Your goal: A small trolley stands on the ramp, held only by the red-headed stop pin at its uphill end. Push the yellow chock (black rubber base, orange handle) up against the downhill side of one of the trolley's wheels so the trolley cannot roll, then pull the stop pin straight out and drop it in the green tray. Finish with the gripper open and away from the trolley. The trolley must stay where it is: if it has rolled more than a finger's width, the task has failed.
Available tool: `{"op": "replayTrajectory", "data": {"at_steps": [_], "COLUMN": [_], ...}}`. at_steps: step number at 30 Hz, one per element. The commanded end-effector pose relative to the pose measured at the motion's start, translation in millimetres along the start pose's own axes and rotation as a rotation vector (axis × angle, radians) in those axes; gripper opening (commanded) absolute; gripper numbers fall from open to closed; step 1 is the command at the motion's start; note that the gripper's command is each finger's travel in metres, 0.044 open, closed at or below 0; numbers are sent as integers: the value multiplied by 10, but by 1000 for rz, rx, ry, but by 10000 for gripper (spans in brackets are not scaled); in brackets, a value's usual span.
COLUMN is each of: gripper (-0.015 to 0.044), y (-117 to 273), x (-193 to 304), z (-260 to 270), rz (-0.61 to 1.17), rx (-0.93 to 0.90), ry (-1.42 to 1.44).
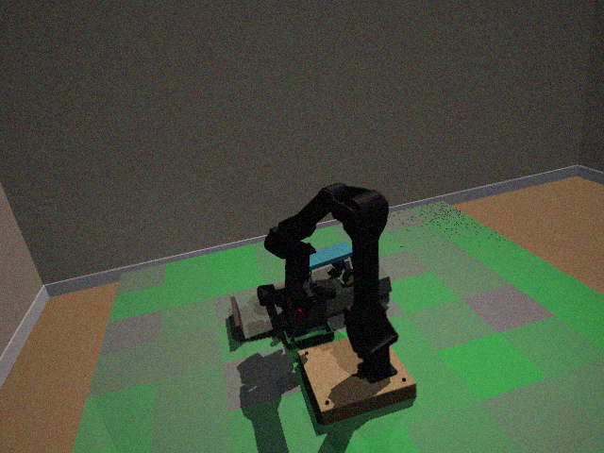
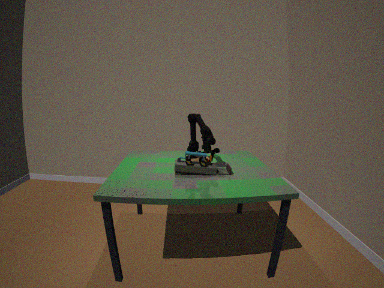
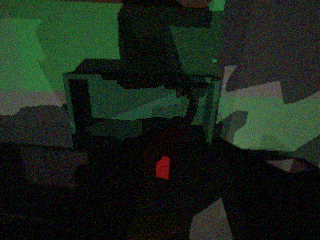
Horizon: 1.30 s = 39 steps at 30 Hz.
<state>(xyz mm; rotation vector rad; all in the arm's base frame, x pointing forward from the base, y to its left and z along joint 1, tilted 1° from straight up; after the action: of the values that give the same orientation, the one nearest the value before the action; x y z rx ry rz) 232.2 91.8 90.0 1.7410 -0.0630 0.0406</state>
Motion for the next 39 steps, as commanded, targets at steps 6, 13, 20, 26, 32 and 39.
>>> {"op": "replayTrajectory", "data": {"at_steps": [6, 13, 20, 26, 32, 39], "gripper": [190, 190, 190, 190, 190, 190], "y": [-16, -26, -38, -49, -62, -77], "x": [-6, -7, -8, -9, -10, -11], "z": [61, 104, 146, 181, 215, 253], "rz": [-2, -2, -2, -2, -2, -2], "rx": [4, 3, 3, 2, 2, 2], "ry": [3, 3, 3, 3, 3, 3]}}
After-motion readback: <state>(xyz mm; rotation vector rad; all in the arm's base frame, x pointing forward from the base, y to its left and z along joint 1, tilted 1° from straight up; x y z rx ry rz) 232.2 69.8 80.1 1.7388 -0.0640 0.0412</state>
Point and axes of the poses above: the point midway between the two fingers, 35 mm back from their tips, its own y axis back along the fingers, its own z axis across the jaws, x = y × z, the point moved 3 cm from there along y, back along the fingers, and after that the axes turned 5 degrees about y, right-handed, at the moved point
